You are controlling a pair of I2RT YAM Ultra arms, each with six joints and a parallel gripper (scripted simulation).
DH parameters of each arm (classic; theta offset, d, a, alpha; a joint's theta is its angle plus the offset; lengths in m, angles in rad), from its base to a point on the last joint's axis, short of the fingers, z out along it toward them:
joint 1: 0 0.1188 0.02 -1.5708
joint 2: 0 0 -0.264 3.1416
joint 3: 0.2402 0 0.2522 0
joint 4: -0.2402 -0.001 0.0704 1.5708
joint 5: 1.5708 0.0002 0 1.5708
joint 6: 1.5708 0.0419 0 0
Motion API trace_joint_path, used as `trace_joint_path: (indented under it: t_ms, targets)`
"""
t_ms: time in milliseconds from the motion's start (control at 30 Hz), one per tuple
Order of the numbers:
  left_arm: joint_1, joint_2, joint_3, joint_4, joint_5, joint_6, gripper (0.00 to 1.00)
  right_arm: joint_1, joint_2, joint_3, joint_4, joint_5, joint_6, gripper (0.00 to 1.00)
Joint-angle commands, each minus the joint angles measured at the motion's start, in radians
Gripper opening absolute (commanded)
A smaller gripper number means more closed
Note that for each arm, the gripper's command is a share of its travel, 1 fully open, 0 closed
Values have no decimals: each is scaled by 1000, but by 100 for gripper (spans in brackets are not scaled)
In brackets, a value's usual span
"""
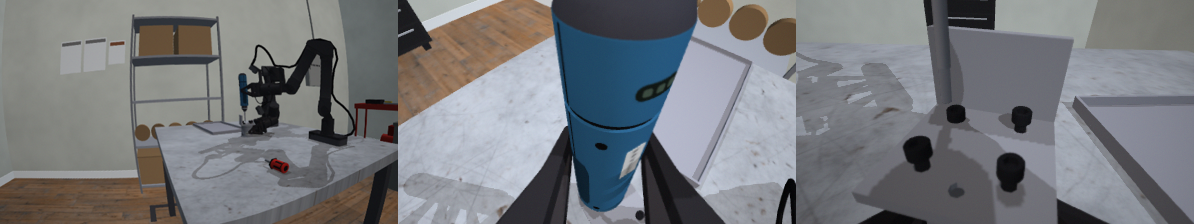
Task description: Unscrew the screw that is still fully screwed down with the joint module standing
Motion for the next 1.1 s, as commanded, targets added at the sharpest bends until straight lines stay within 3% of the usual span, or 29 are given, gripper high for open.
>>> trace_joint_path:
  t_ms: [0,1067]
  targets:
    - [4,8,22,102,4,-2,42,-1,-6,3,2,1,1,59]
    - [3,5,20,135,3,-2,42,-1,-6,3,2,1,1,59]
